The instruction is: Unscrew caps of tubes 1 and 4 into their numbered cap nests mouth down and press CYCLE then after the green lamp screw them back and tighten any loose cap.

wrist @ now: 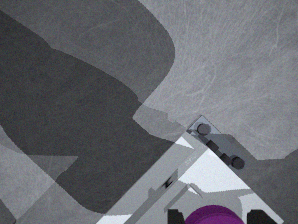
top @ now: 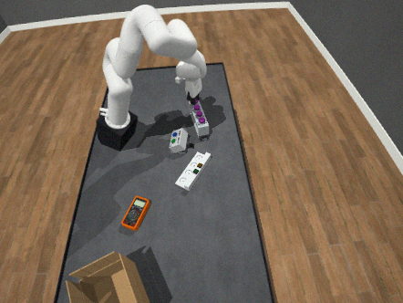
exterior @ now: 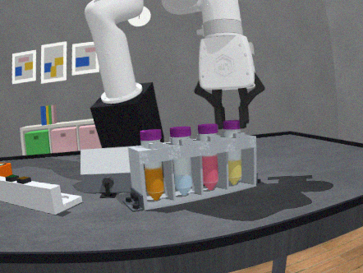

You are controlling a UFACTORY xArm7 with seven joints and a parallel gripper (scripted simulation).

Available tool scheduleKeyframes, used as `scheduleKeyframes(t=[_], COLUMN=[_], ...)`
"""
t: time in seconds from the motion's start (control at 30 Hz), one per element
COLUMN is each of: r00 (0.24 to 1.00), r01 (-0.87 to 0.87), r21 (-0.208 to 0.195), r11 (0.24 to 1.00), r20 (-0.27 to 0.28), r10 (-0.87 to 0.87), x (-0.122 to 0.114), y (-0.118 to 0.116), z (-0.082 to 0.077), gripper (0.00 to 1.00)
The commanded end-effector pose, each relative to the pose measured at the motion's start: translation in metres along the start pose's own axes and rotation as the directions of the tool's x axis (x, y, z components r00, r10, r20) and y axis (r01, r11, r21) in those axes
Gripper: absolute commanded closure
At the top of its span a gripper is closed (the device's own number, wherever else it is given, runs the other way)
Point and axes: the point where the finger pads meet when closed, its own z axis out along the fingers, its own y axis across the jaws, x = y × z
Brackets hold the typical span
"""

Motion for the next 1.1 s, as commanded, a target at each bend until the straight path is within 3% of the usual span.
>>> scheduleKeyframes(t=[0.0, 0.37, 0.5, 0.7, 0.77, 0.83, 1.07], r00=[1.0, 1.0, 0.96, 0.865, 0.865, 0.773, 0.568], r01=[0.017, 0.017, -0.28, -0.502, -0.502, -0.634, -0.822], r21=[0.01, 0.01, 0.015, 0.018, 0.018, 0.02, 0.023], r11=[1.0, 1.0, 0.96, 0.865, 0.865, 0.773, 0.568], r20=[-0.017, -0.017, -0.014, -0.011, -0.011, -0.009, -0.003], r10=[-0.017, -0.017, 0.28, 0.502, 0.502, 0.634, 0.823], x=[-0.0004, -0.0004, -0.0005, -0.0005, -0.0005, -0.0005, -0.0005], y=[0.0022, 0.0022, 0.0022, 0.0023, 0.0023, 0.0023, 0.0023], z=[-0.0018, -0.0018, -0.0017, -0.0017, -0.0017, -0.0017, -0.0017], gripper=[0.54, 0.54, 0.54, 0.54, 0.54, 0.54, 0.54])
